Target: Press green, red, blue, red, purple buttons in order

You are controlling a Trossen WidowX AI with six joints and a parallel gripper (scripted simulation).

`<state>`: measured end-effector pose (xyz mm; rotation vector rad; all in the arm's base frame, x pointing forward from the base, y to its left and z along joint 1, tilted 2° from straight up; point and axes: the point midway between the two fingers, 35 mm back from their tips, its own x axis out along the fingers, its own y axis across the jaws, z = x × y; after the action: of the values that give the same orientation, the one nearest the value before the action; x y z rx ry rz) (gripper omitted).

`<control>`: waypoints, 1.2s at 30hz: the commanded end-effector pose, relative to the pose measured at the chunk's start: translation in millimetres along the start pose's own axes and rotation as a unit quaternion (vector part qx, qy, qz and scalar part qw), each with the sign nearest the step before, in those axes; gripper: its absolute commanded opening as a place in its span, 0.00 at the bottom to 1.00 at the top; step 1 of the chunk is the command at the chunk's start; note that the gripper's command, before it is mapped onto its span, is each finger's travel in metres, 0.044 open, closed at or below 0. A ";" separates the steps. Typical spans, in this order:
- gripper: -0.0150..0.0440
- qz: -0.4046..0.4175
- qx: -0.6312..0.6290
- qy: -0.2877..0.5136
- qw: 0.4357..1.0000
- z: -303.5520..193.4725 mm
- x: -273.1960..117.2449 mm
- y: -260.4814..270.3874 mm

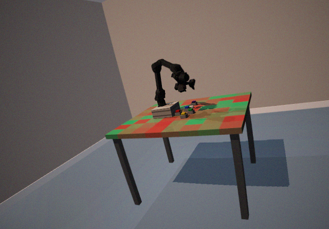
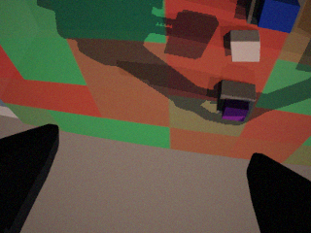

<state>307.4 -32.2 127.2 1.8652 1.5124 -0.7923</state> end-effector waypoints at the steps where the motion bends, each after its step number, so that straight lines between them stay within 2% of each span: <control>1: 0.93 -0.144 -0.465 -0.156 0.860 38.1 19.8 -9.3; 13: 0.93 -0.284 -0.709 -0.187 0.617 55.9 17.7 -3.3; 34: 0.93 -0.287 -0.712 -0.187 0.613 56.2 17.6 -3.1; 36: 0.84 -0.286 -0.712 -0.187 0.613 62.8 25.5 -3.1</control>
<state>305.4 -63.3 77.6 0.0072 1.5614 0.0062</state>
